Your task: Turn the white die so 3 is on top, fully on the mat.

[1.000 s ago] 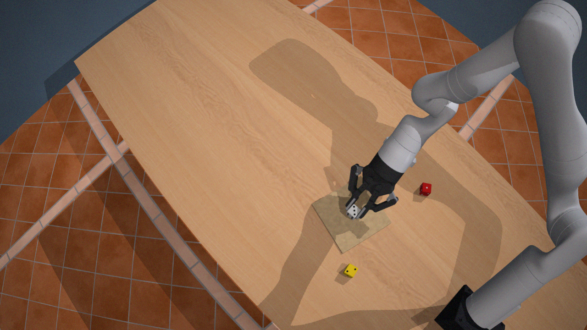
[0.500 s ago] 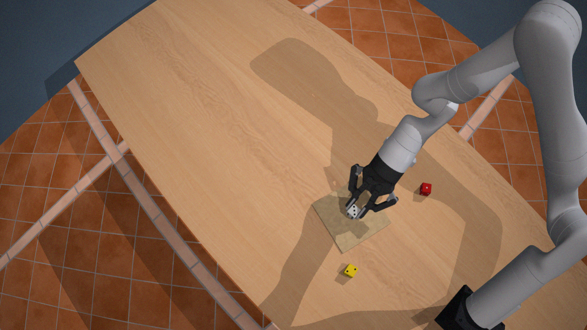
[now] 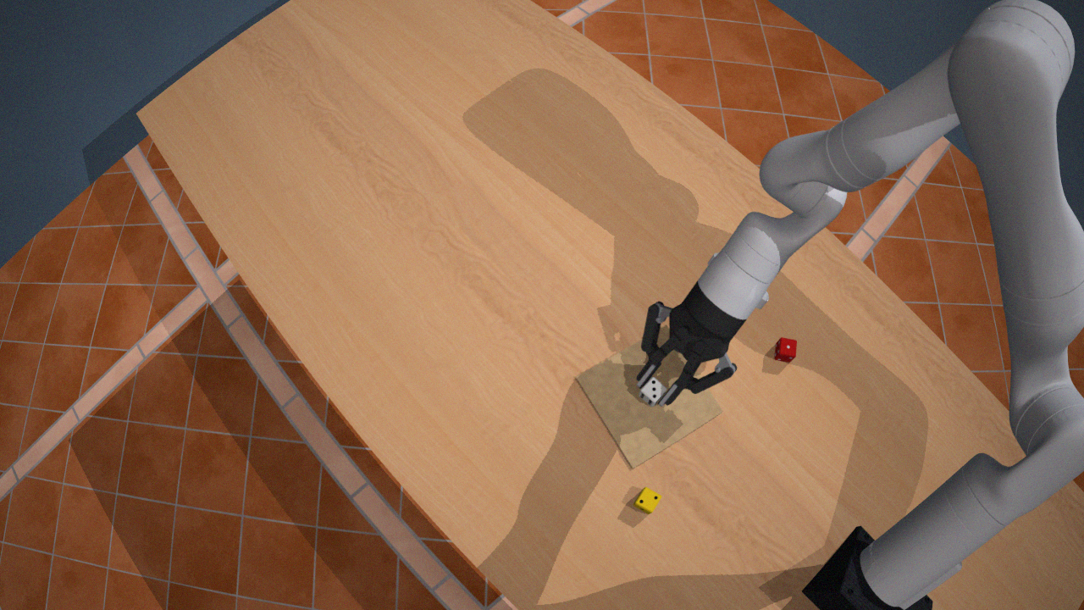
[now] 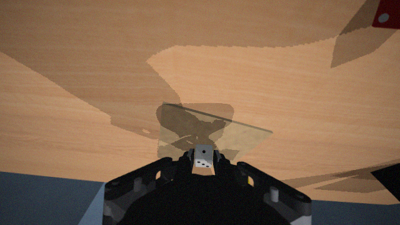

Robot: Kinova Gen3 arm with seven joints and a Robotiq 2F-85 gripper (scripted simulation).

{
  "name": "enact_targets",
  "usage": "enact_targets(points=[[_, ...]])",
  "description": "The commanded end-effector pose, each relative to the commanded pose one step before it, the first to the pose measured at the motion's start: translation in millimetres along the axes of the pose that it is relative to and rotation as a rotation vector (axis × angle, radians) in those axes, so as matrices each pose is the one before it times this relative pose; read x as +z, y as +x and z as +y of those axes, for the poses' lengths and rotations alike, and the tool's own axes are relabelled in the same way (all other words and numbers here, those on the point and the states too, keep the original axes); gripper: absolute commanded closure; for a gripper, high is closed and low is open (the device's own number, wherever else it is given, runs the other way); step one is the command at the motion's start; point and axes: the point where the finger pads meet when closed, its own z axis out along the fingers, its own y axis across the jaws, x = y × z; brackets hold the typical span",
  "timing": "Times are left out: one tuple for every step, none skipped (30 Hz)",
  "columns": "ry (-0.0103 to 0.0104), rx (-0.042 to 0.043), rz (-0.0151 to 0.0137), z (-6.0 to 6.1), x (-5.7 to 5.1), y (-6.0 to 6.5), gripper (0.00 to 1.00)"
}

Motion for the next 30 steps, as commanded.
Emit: enact_targets(points=[[0.00088, -0.00115, -0.00065, -0.35, -0.32, -0.66, 0.63], [0.00000, 0.00000, 0.00000, 0.00, 0.00, 0.00, 0.63], [0.00000, 0.00000, 0.00000, 0.00, 0.00, 0.00, 0.63], [0.00000, 0.00000, 0.00000, 0.00, 0.00, 0.00, 0.63], [0.00000, 0.00000, 0.00000, 0.00, 0.00, 0.00, 0.63], [0.00000, 0.00000, 0.00000, 0.00, 0.00, 0.00, 0.59], [0.00000, 0.00000, 0.00000, 0.00, 0.00, 0.00, 0.59], [0.00000, 0.00000, 0.00000, 0.00, 0.00, 0.00, 0.59], [0.00000, 0.00000, 0.00000, 0.00, 0.00, 0.00, 0.39], [0.00000, 0.00000, 0.00000, 0.00, 0.00, 0.00, 0.39], [0.00000, 0.00000, 0.00000, 0.00, 0.00, 0.00, 0.39], [0.00000, 0.00000, 0.00000, 0.00, 0.00, 0.00, 0.39], [0.00000, 0.00000, 0.00000, 0.00, 0.00, 0.00, 0.39], [0.00000, 0.00000, 0.00000, 0.00, 0.00, 0.00, 0.39], [0.00000, 0.00000, 0.00000, 0.00, 0.00, 0.00, 0.39], [0.00000, 0.00000, 0.00000, 0.00, 0.00, 0.00, 0.39], [0.00000, 0.00000, 0.00000, 0.00, 0.00, 0.00, 0.39], [0.00000, 0.00000, 0.00000, 0.00, 0.00, 0.00, 0.39], [0.00000, 0.00000, 0.00000, 0.00, 0.00, 0.00, 0.39], [0.00000, 0.00000, 0.00000, 0.00, 0.00, 0.00, 0.39], [0.00000, 0.00000, 0.00000, 0.00, 0.00, 0.00, 0.39], [0.00000, 0.00000, 0.00000, 0.00, 0.00, 0.00, 0.39], [0.00000, 0.00000, 0.00000, 0.00, 0.00, 0.00, 0.39], [0.00000, 0.00000, 0.00000, 0.00, 0.00, 0.00, 0.39], [0.00000, 0.00000, 0.00000, 0.00, 0.00, 0.00, 0.39], [0.00000, 0.00000, 0.00000, 0.00, -0.01, -0.01, 0.39], [0.00000, 0.00000, 0.00000, 0.00, -0.07, -0.07, 0.39], [0.00000, 0.00000, 0.00000, 0.00, -0.17, -0.17, 0.39], [0.00000, 0.00000, 0.00000, 0.00, -0.32, -0.32, 0.39], [0.00000, 0.00000, 0.00000, 0.00, -0.49, -0.49, 0.39]])
